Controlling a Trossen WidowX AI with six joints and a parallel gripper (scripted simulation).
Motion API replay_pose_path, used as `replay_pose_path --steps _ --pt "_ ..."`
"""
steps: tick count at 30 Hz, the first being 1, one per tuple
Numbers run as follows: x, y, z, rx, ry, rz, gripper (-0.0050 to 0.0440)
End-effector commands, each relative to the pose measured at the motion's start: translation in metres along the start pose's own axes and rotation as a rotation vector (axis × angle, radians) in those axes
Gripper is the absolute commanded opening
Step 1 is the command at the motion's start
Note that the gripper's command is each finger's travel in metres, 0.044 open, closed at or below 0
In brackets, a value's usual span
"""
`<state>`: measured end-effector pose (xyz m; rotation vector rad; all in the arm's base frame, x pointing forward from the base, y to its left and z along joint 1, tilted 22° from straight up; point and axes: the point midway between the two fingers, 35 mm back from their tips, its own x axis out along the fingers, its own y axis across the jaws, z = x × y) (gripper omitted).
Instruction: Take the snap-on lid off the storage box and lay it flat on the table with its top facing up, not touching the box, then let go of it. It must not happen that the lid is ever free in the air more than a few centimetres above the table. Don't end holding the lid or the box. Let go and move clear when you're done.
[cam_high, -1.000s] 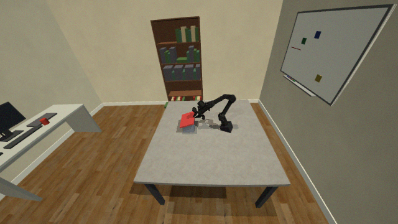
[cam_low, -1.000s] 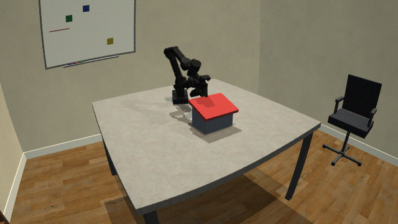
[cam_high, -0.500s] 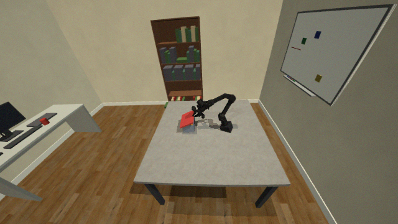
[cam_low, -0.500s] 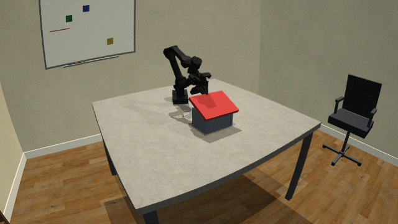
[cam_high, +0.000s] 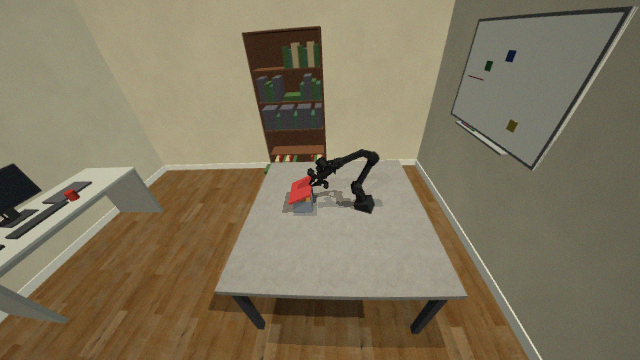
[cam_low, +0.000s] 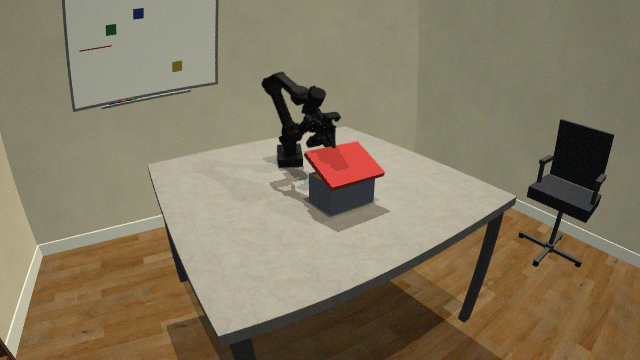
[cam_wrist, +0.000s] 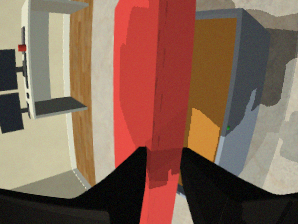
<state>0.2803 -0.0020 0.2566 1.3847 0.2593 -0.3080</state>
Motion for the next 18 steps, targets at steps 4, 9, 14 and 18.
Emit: replay_pose_path --steps 4,9,14,18 --pt "-0.011 0.018 0.001 0.008 -0.004 0.029 -0.005" --pt "-0.015 0.023 0.001 0.008 -0.004 0.029 -0.005" --pt "-0.018 0.027 0.001 0.008 -0.004 0.029 -0.005" --pt "-0.023 0.032 0.001 0.008 -0.004 0.029 -0.005"
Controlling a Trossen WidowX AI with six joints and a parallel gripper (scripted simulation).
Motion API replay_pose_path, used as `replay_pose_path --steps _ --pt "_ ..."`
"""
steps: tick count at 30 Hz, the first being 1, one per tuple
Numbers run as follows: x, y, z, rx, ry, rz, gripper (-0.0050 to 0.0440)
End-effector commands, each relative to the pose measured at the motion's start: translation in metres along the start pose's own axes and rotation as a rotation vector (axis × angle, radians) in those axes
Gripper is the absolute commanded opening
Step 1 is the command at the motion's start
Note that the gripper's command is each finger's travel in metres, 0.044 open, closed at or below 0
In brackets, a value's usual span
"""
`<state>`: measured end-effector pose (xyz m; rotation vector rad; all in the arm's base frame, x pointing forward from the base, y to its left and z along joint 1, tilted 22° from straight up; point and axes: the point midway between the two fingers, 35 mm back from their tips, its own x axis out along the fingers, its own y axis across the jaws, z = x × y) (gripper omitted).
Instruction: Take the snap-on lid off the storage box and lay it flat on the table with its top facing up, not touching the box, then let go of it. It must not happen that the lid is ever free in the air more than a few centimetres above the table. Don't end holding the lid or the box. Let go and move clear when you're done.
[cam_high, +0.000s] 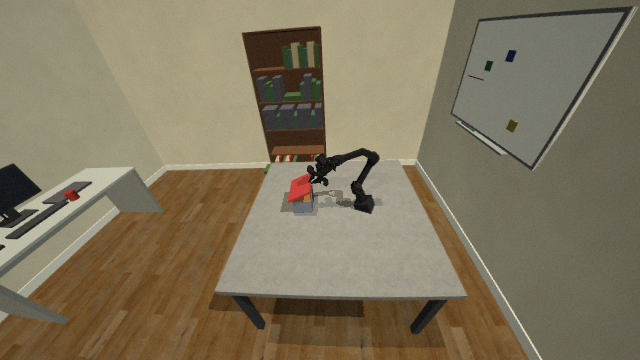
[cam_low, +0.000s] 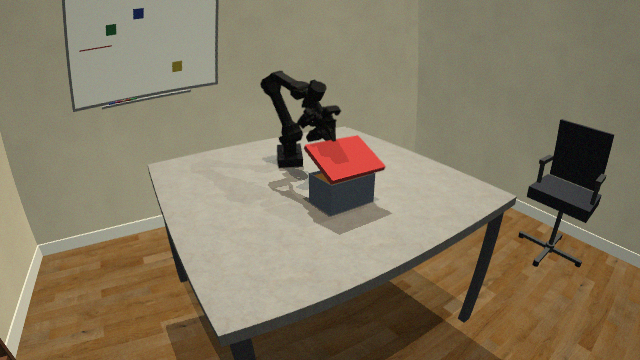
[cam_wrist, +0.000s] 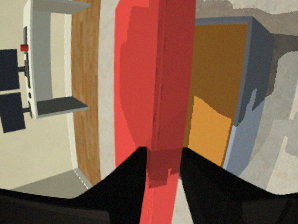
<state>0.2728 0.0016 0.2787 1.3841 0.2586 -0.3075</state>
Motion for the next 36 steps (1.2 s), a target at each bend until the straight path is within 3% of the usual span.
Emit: replay_pose_path --steps 1,20,36 --pt "-0.008 0.015 0.001 0.009 -0.003 0.028 -0.005" --pt "-0.025 0.033 0.001 0.009 -0.003 0.028 -0.005" --pt "-0.023 0.026 0.008 0.009 -0.003 0.028 -0.005"
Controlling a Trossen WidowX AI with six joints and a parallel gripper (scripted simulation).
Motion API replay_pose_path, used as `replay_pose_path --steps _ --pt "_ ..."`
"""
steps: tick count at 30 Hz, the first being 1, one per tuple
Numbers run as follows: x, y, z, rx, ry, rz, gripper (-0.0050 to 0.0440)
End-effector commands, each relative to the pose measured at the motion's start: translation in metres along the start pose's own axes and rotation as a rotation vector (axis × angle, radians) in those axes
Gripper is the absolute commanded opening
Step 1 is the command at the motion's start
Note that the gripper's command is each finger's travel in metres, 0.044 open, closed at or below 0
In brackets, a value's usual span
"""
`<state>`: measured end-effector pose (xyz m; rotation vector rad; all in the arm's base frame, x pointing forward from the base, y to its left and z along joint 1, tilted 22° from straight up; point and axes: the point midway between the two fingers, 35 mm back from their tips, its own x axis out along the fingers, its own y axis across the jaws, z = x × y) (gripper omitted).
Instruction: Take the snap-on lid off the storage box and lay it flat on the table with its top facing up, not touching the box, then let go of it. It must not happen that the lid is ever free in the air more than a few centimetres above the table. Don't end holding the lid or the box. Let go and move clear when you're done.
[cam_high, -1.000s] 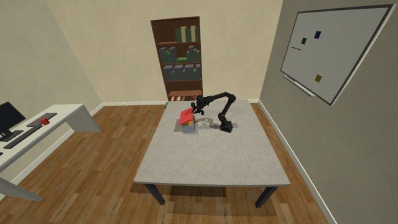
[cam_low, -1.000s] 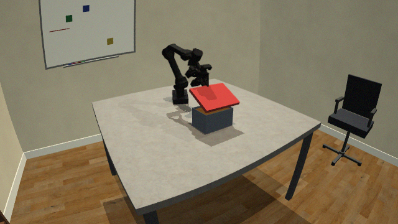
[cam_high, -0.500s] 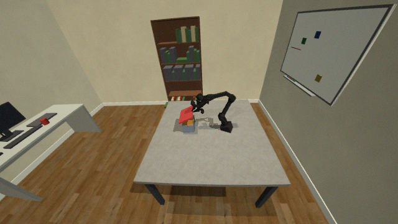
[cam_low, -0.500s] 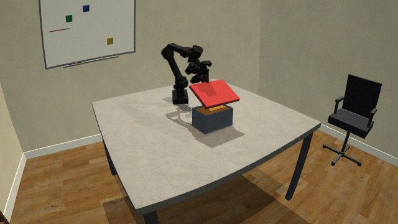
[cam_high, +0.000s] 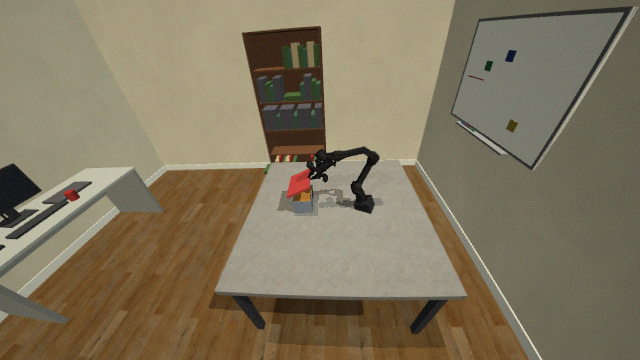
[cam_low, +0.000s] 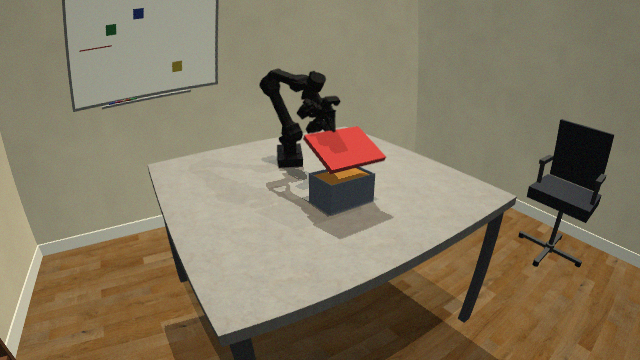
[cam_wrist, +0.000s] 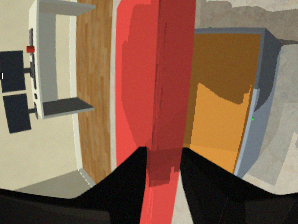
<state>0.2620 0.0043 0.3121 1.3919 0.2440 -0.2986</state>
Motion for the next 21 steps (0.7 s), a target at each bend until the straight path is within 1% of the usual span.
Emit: replay_pose_path --steps 1,8,10,21 --pt "0.0 -0.001 0.007 0.002 0.0 0.013 -0.005" --pt "-0.001 -0.002 0.021 0.002 0.0 0.013 -0.005" --pt "-0.001 -0.002 0.021 0.002 0.0 0.013 -0.005" --pt "-0.002 -0.003 0.046 0.002 0.0 0.013 -0.005"
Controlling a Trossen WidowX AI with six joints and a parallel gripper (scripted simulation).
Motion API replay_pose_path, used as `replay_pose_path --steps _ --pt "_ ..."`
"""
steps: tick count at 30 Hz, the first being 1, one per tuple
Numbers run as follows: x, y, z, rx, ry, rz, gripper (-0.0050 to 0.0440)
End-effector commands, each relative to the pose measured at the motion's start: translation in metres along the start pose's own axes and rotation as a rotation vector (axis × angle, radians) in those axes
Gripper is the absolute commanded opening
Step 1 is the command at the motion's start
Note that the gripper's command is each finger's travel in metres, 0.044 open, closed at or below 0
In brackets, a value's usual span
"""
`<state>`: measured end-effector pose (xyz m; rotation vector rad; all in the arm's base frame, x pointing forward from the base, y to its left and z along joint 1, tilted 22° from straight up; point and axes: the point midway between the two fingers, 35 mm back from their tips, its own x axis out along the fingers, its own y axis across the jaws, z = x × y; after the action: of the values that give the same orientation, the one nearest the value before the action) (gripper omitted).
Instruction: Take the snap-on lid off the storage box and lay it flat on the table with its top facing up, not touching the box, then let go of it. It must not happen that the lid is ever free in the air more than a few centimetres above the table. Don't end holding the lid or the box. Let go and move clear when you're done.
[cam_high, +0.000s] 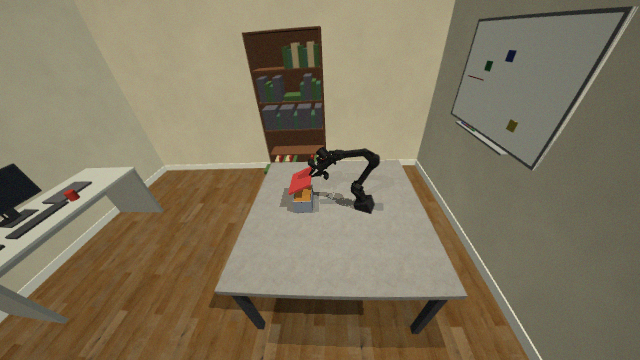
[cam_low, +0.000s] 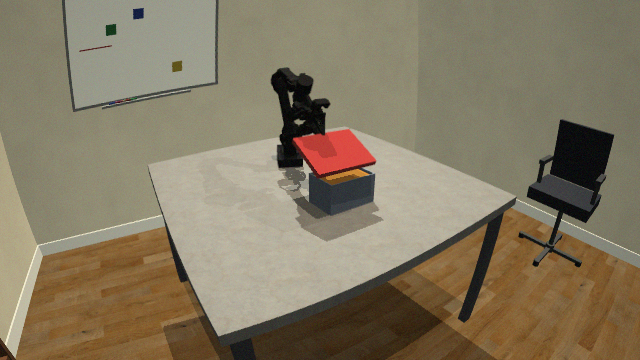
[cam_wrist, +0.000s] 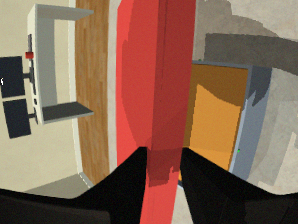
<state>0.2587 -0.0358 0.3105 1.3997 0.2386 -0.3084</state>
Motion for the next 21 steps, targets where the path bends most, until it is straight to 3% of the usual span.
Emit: replay_pose_path --steps 1,21 --pt "-0.002 0.005 0.009 -0.008 0.008 0.016 -0.005" --pt "-0.004 0.004 0.049 -0.008 0.008 0.016 -0.005"
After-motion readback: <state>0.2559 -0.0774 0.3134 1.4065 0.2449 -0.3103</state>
